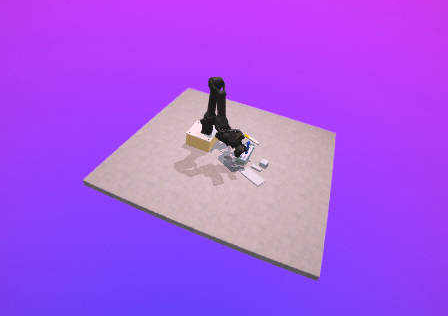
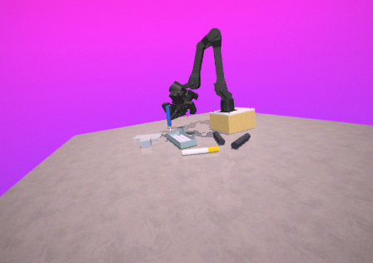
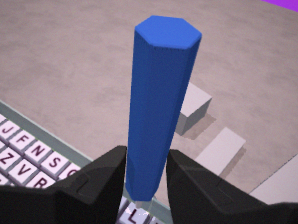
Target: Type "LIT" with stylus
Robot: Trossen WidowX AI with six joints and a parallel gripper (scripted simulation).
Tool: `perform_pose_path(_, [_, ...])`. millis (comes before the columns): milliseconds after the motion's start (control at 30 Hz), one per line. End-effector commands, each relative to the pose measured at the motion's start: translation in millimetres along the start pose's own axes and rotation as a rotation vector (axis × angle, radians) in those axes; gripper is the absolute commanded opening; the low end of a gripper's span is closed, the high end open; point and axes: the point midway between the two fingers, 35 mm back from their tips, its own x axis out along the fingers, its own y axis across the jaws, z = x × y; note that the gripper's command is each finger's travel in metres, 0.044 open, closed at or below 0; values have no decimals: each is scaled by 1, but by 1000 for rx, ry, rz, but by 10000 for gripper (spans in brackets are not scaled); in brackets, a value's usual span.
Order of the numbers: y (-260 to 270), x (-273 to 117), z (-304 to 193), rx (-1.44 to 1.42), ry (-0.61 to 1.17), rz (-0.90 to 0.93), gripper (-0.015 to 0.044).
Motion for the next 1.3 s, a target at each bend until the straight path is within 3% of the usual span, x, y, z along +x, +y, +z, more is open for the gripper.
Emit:
perform_pose_path(0, [1,2,-3,4,-1,6,81])
perform_pose_path(1267, [2,9,-15,4,-1,6,81])
